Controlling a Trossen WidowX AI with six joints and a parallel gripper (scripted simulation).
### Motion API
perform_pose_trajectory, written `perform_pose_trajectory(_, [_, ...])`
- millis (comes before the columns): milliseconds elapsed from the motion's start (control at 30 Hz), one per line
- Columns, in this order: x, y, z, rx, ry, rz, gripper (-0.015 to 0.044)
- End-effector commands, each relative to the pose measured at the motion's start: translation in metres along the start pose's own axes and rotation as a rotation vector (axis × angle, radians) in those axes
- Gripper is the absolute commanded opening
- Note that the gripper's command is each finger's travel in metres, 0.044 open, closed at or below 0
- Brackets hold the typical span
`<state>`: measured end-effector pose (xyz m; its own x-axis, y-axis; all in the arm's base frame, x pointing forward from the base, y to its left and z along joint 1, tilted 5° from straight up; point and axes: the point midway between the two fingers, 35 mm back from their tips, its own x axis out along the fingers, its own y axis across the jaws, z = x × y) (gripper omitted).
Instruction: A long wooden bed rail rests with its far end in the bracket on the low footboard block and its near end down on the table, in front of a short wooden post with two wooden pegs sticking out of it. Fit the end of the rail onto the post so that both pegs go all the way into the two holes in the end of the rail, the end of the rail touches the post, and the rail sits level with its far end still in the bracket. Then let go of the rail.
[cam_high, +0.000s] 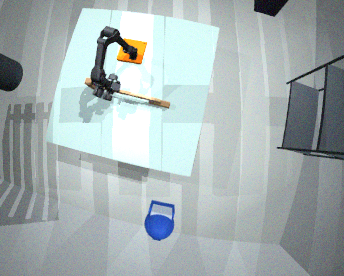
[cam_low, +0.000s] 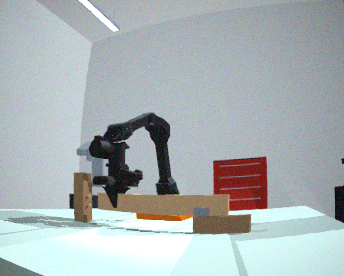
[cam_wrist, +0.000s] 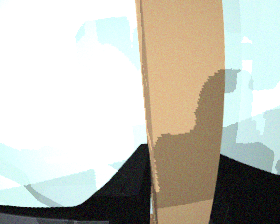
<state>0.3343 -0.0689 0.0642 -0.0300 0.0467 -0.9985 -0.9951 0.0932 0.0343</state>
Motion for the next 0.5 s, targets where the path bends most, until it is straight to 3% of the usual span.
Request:
perform_pose_trajectory(0, [-0.0011, 0.0002, 0.0005, -0.001, -0.003, -0.005, 0.0])
perform_pose_trajectory(467, [0.0001, 0.0004, -0.0009, -0.001, -0.003, -0.004, 0.0])
